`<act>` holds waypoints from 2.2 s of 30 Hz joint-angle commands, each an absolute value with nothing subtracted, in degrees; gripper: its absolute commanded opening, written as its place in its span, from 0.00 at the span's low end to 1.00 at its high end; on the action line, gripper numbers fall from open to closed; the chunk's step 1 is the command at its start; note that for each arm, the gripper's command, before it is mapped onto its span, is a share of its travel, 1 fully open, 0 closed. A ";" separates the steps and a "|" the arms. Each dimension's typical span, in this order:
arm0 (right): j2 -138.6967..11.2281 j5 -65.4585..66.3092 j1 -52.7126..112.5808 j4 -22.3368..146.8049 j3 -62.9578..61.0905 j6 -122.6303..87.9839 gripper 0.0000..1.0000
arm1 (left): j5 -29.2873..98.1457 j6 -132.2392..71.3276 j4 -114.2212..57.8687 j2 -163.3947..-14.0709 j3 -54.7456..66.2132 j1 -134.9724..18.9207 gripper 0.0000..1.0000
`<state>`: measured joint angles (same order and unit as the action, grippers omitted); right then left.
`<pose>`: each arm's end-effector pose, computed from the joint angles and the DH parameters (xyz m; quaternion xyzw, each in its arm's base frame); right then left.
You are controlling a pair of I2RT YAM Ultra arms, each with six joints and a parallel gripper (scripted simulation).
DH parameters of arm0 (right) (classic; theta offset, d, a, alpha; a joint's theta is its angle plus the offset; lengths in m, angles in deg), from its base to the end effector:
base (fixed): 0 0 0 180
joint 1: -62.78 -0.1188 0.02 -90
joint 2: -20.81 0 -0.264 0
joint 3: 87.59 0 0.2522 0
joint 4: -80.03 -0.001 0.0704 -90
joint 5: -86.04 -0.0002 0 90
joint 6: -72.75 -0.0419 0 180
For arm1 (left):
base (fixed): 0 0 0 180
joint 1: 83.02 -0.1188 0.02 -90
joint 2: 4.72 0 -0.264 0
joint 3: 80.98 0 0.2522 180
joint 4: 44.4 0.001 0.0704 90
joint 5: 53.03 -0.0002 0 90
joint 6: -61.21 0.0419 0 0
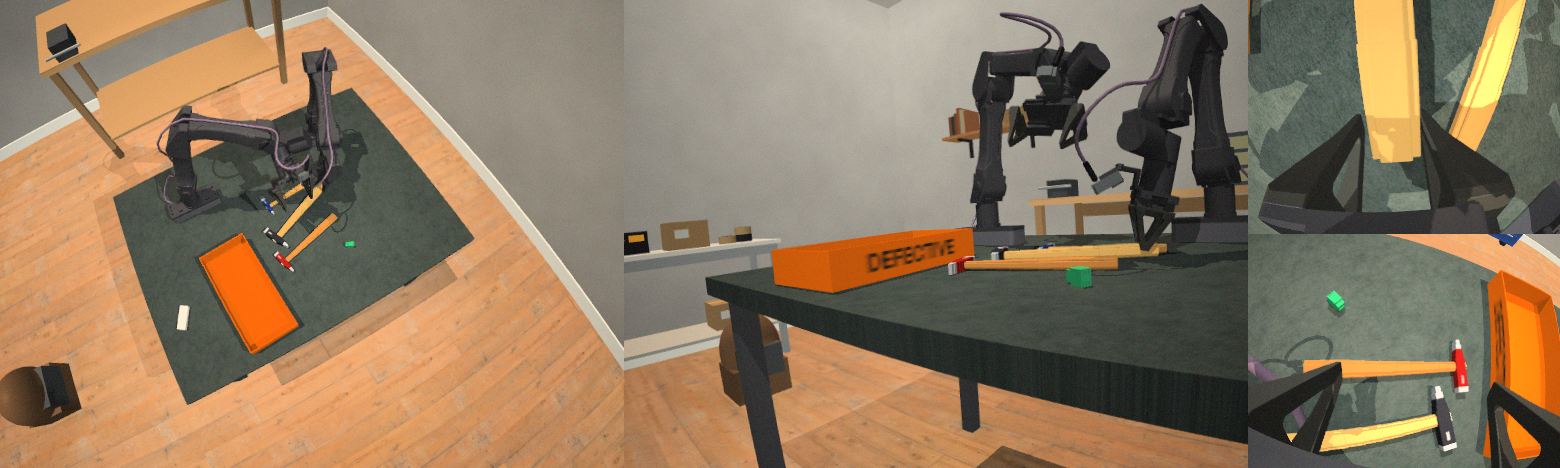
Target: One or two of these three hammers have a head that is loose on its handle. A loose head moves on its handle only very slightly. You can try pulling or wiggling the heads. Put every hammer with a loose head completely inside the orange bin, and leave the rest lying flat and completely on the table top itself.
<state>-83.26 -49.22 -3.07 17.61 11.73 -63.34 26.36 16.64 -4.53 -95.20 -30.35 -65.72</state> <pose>0.1793 0.3296 0.2619 -0.0802 0.9044 -0.0597 0.4148 0.2229 -0.0765 0.1114 0.5232 0.8425 -0.0676 0.1089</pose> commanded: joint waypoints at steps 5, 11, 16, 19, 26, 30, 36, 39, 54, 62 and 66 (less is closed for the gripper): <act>-82.95 -49.60 -3.06 17.72 11.97 -63.33 1.00 | 25.63 16.89 -4.72 -94.05 -31.18 -65.65 0.31; -82.95 -49.60 -3.06 17.72 11.97 -63.33 1.00 | 25.61 17.25 -4.04 -93.90 -31.38 -65.82 0.16; -82.95 -49.60 -3.06 17.72 11.97 -63.33 1.00 | 25.53 17.73 -3.92 -93.87 -31.42 -65.92 0.23; -82.95 -49.60 -3.06 17.72 11.97 -63.33 1.00 | 25.22 19.57 -3.61 -93.11 -32.29 -66.95 0.26; -82.95 -49.60 -3.06 17.72 11.97 -63.33 1.00 | 25.17 21.50 -3.05 -89.65 -35.67 -71.10 0.26; -82.95 -49.60 -3.06 17.72 11.97 -63.33 1.00 | 25.25 21.68 -2.83 -89.30 -35.79 -71.47 0.26; -82.95 -49.60 -3.06 17.72 11.97 -63.33 1.00 | 25.24 21.73 -2.78 -89.27 -35.78 -71.51 0.26; -82.95 -49.60 -3.06 17.72 11.97 -63.33 1.00 | 25.24 21.73 -2.78 -89.27 -35.78 -71.51 0.26; -78.84 -19.29 5.66 16.81 -0.14 -50.81 0.46 | 25.25 21.78 -3.42 -89.69 -35.15 -71.21 0.26; -81.71 -7.54 12.76 16.38 -5.20 -41.35 0.46 | 25.25 21.78 -3.42 -89.69 -35.15 -71.21 0.26; -85.06 -3.41 16.76 15.63 -6.49 -36.74 0.46 | 25.25 21.78 -3.42 -89.69 -35.15 -71.21 0.26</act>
